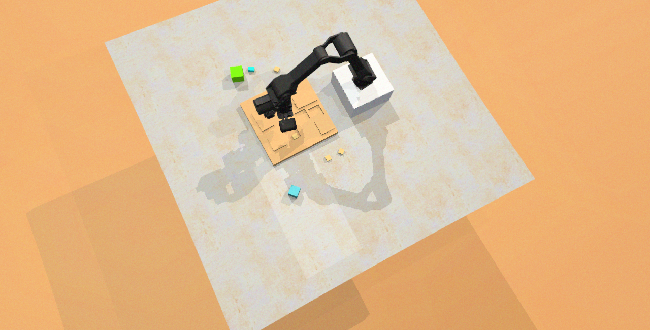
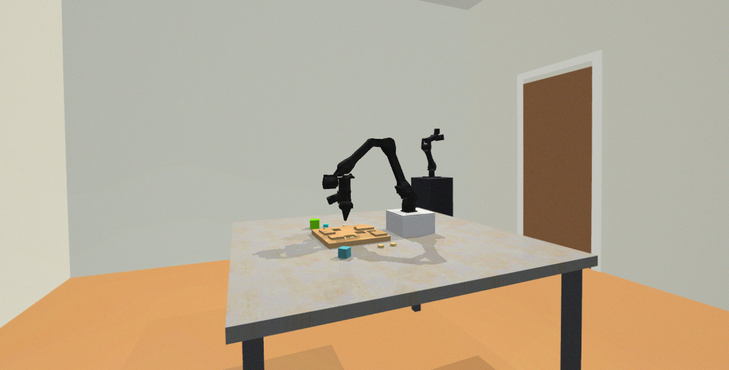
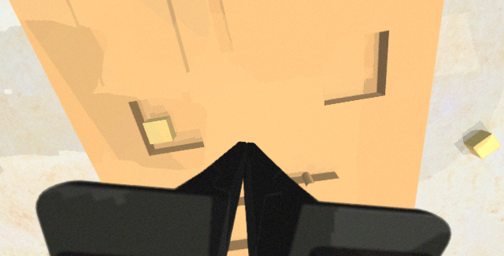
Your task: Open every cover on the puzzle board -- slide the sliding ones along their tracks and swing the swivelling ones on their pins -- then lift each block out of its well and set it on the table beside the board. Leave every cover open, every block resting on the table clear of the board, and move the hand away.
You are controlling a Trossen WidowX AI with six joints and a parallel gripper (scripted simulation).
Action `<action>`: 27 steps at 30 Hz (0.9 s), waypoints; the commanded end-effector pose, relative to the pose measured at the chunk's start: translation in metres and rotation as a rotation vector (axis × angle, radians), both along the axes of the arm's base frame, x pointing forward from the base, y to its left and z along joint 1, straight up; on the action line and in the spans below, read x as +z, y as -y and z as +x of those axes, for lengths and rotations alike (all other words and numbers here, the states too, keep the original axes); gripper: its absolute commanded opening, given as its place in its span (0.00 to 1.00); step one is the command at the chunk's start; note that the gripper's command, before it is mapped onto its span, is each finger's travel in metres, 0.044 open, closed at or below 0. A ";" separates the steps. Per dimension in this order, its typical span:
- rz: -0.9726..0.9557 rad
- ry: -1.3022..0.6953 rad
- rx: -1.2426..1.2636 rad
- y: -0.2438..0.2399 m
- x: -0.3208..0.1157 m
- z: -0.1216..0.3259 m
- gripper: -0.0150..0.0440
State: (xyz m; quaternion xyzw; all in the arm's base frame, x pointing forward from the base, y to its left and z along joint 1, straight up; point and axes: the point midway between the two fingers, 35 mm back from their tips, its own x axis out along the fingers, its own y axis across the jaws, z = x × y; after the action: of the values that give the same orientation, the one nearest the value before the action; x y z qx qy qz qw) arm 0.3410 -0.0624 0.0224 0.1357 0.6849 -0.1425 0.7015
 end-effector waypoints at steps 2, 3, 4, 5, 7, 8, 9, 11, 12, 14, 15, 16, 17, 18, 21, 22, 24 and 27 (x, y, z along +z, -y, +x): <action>0.030 0.013 -0.744 -0.054 -0.001 0.003 0.25; 0.031 0.014 -0.788 -0.056 -0.001 0.003 0.25; 0.033 0.014 -0.833 -0.058 -0.001 0.003 0.25; 0.034 0.014 -0.877 -0.061 -0.001 0.003 0.25; 0.037 0.014 -0.965 -0.065 -0.001 0.003 0.25; 0.038 0.015 -1.009 -0.068 -0.001 0.003 0.25; 0.039 0.015 -1.054 -0.070 -0.001 0.002 0.25; 0.042 0.015 -1.145 -0.074 -0.001 0.002 0.25; 0.043 0.015 -1.194 -0.075 -0.001 0.002 0.25; 0.045 0.015 -1.284 -0.076 -0.001 0.002 0.25; 0.046 0.015 -1.296 -0.076 -0.001 0.001 0.25; 0.046 0.015 -1.296 -0.076 -0.001 0.001 0.25; 0.046 0.015 -1.296 -0.076 -0.001 0.001 0.25; 0.046 0.015 -1.296 -0.076 -0.001 0.001 0.25; 0.046 0.015 -1.296 -0.076 -0.001 0.002 0.25; 0.046 0.015 -1.296 -0.076 -0.001 0.002 0.25; 0.046 0.015 -1.296 -0.076 -0.001 0.002 0.25; 0.046 0.015 -1.296 -0.076 -0.001 0.002 0.25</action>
State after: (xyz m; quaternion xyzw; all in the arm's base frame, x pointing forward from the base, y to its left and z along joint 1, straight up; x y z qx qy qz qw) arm 0.3430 0.0055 0.0216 0.5058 0.4917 -0.4947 0.5075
